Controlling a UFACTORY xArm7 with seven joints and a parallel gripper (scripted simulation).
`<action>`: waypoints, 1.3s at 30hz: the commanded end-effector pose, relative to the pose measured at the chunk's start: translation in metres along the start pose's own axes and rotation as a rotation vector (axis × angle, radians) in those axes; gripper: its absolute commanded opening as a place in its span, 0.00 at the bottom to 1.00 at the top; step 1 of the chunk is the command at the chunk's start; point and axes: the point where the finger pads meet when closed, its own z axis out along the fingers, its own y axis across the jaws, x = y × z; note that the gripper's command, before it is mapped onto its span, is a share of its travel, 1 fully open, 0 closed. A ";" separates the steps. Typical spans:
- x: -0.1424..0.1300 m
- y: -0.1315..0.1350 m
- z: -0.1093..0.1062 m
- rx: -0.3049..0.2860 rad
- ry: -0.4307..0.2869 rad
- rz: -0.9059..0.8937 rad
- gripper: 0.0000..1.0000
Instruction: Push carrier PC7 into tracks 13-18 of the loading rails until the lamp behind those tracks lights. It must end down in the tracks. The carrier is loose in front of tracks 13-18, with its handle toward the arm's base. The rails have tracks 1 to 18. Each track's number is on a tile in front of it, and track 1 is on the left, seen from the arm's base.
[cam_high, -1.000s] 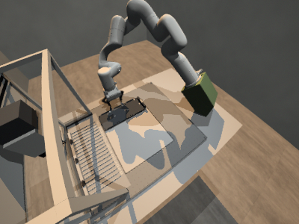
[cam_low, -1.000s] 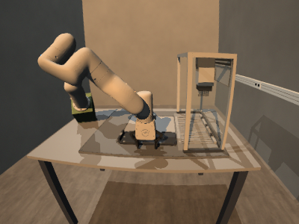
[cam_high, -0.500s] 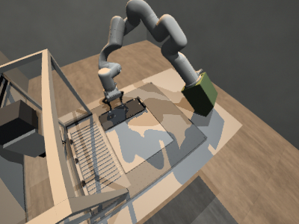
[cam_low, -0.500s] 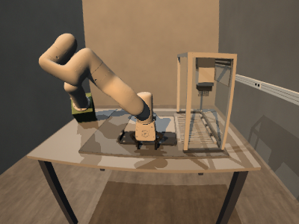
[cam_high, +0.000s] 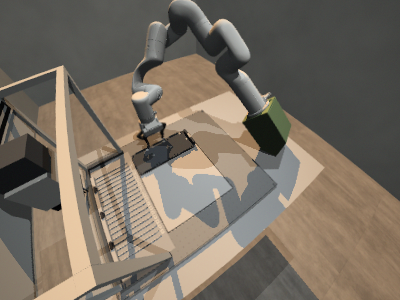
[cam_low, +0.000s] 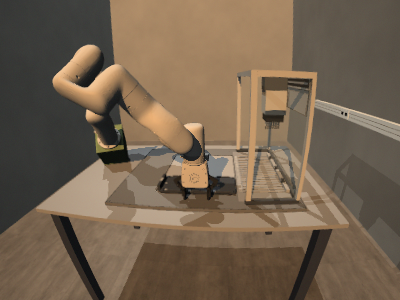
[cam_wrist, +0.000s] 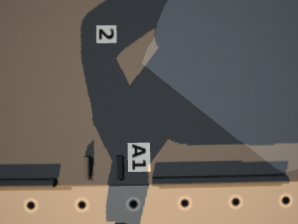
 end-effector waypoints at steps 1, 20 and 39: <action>0.002 0.002 -0.001 -0.004 0.001 0.000 1.00; 0.011 0.002 -0.001 -0.004 0.001 0.000 1.00; 0.019 0.002 -0.001 -0.004 0.001 0.000 1.00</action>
